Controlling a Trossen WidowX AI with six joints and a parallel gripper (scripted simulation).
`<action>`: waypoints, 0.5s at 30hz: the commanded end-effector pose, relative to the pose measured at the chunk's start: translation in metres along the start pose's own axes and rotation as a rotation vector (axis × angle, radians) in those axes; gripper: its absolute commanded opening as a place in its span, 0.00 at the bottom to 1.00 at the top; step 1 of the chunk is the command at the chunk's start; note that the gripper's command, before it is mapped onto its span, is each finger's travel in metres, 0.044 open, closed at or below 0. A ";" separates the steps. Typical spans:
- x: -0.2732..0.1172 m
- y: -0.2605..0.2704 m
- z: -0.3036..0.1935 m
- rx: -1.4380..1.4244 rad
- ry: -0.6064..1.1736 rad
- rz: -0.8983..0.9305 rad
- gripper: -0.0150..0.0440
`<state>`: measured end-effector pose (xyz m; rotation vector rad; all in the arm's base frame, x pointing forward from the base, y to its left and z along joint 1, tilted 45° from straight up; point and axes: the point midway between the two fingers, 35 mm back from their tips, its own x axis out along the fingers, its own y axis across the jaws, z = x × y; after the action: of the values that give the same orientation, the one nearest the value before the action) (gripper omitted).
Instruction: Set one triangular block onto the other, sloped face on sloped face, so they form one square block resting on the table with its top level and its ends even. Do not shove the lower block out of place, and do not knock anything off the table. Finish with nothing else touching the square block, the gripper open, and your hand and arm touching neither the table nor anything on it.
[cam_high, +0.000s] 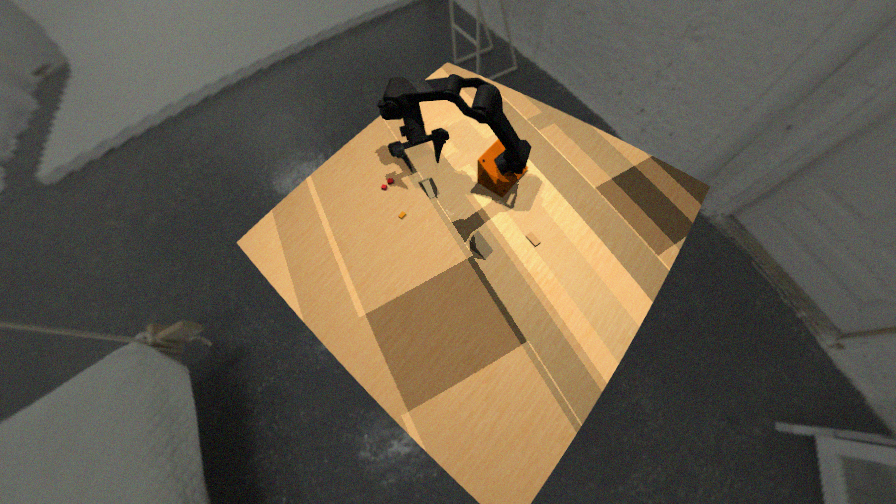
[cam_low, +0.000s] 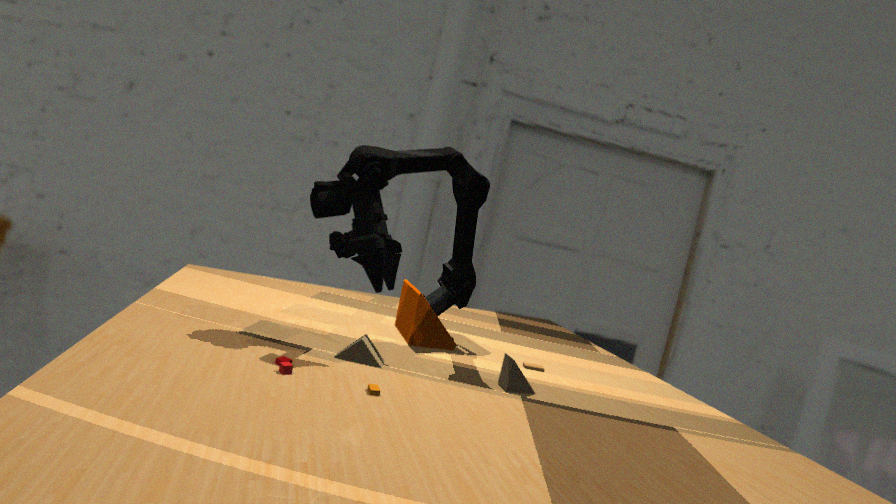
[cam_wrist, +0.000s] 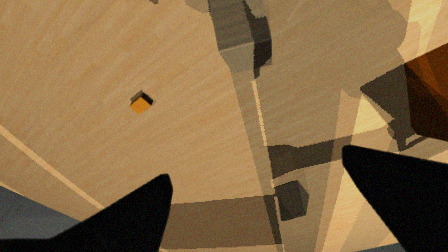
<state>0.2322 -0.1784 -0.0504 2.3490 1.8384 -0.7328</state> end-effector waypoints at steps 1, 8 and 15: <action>0.007 0.003 0.036 -0.038 -0.025 -0.064 1.00; 0.012 0.004 0.069 -0.079 -0.054 -0.125 1.00; 0.029 0.005 0.071 -0.079 -0.054 -0.124 1.00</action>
<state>0.2181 -0.1897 -0.1196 2.1597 1.9485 -0.7172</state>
